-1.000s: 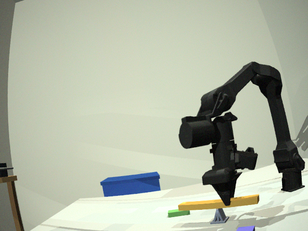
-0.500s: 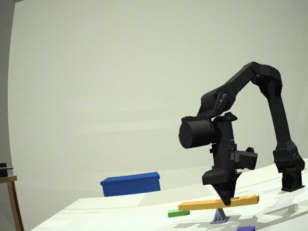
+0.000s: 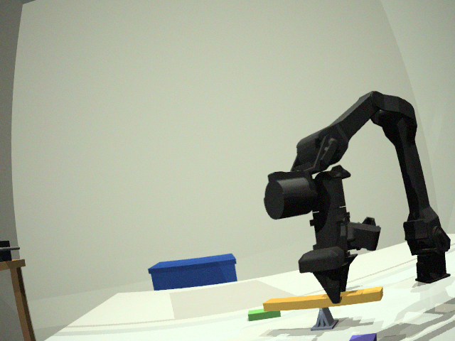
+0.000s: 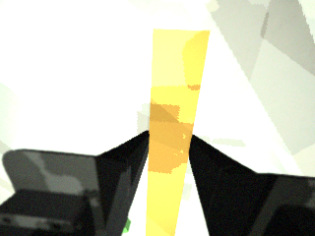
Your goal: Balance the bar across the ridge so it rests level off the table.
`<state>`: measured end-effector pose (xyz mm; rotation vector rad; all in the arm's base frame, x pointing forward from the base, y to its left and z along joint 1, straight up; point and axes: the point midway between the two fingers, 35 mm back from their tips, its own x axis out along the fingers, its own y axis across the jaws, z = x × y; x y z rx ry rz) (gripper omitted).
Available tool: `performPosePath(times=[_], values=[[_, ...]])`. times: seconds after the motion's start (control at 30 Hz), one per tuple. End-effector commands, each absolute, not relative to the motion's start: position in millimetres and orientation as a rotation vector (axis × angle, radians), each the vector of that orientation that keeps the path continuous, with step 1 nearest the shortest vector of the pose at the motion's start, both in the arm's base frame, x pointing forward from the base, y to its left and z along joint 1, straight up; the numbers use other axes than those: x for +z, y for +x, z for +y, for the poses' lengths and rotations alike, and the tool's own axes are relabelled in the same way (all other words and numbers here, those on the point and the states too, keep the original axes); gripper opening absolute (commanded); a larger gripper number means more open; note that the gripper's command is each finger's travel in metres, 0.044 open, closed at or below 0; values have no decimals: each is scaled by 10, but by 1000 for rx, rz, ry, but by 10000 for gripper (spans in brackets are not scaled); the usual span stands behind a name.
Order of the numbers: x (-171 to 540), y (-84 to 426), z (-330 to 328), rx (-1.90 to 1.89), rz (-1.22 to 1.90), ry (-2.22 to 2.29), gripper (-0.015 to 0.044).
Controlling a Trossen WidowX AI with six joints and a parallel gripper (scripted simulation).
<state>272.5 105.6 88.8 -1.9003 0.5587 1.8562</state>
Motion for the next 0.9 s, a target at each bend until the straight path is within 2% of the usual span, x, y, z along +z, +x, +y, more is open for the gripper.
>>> performPosePath(times=[0.0, 0.87], values=[[893, 2723, 1058, 1858, 557, -1899, 0], [889, 2725, 1056, 1856, 559, -1900, 0]])
